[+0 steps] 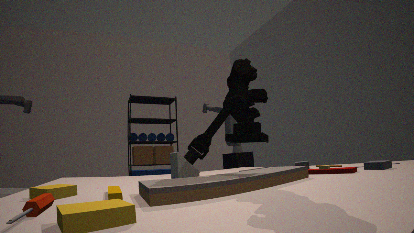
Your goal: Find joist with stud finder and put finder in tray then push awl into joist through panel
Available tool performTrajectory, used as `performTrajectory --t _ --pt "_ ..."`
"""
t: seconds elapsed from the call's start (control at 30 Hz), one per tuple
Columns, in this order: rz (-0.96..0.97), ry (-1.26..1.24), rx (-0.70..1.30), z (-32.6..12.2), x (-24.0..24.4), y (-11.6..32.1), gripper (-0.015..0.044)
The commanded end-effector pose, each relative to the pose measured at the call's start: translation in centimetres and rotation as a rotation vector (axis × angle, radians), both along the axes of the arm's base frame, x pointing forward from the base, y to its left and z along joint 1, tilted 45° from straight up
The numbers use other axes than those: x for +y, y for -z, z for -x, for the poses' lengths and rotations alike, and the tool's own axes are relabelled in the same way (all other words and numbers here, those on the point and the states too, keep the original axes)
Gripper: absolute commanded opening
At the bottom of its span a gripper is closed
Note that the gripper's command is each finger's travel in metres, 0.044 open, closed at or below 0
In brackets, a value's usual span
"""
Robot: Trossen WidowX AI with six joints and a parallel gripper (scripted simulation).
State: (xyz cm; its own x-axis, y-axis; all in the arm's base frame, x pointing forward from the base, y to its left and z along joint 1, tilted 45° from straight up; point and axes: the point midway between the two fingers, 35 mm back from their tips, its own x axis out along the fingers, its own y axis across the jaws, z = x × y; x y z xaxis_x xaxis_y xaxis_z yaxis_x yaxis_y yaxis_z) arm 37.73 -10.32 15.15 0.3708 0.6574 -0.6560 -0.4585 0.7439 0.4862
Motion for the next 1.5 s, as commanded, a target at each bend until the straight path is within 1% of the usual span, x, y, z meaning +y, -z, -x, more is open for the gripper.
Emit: performTrajectory --t 0.0,0.33,0.67,1.07,1.47 --pt "0.016 -0.046 -0.056 0.5 2.0 -2.0 0.0" --pt "0.041 -0.17 -0.161 2.4 7.5 -5.6 0.0" --pt "0.056 -0.294 -0.269 5.4 12.5 -8.7 0.0" --pt "0.061 -0.443 -0.402 10.2 17.7 -11.4 0.0" --pt "0.051 -0.592 -0.539 15.9 21.6 -13.1 0.0"
